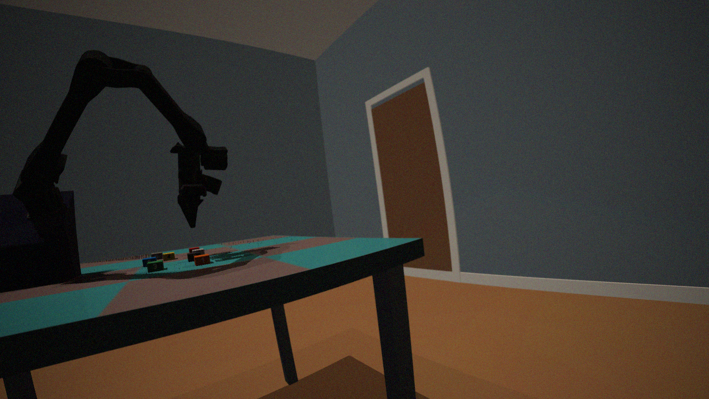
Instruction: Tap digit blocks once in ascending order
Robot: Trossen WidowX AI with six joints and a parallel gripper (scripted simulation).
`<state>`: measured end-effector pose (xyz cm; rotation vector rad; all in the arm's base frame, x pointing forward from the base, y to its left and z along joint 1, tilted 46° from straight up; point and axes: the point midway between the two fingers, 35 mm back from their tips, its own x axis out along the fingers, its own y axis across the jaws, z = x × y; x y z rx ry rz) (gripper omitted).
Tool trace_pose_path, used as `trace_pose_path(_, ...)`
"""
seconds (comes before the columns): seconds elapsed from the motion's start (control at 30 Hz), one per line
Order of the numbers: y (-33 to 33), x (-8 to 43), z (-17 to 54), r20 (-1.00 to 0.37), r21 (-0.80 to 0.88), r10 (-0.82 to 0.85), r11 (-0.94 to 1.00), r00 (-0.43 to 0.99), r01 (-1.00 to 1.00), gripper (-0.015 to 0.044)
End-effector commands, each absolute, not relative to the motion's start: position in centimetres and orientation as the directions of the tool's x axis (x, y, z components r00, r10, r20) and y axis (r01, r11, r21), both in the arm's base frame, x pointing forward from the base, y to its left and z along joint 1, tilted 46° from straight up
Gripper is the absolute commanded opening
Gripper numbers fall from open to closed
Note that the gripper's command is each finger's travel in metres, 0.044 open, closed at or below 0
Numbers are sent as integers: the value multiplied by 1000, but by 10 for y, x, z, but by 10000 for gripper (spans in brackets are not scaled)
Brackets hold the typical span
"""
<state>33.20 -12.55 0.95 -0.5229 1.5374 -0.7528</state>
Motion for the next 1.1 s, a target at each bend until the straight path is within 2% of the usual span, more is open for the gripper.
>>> trace_pose_path(0.0, -98, 339, 39, -691, -722, -717, 682, -90, 118, 20)
trace_pose_path(0.17, -92, 343, 32, -693, -721, -716, 683, -90, 118, 20)
trace_pose_path(0.37, -42, 367, -22, -695, -719, -714, 685, -88, 120, 20)
trace_pose_path(0.6, -41, 367, -24, -694, -719, -714, 684, -88, 120, 20)
trace_pose_path(0.8, -97, 360, -77, -692, -721, -716, 682, -89, 120, 20)
trace_pose_path(1.07, -101, 359, -81, -692, -722, -717, 682, -89, 120, 20)
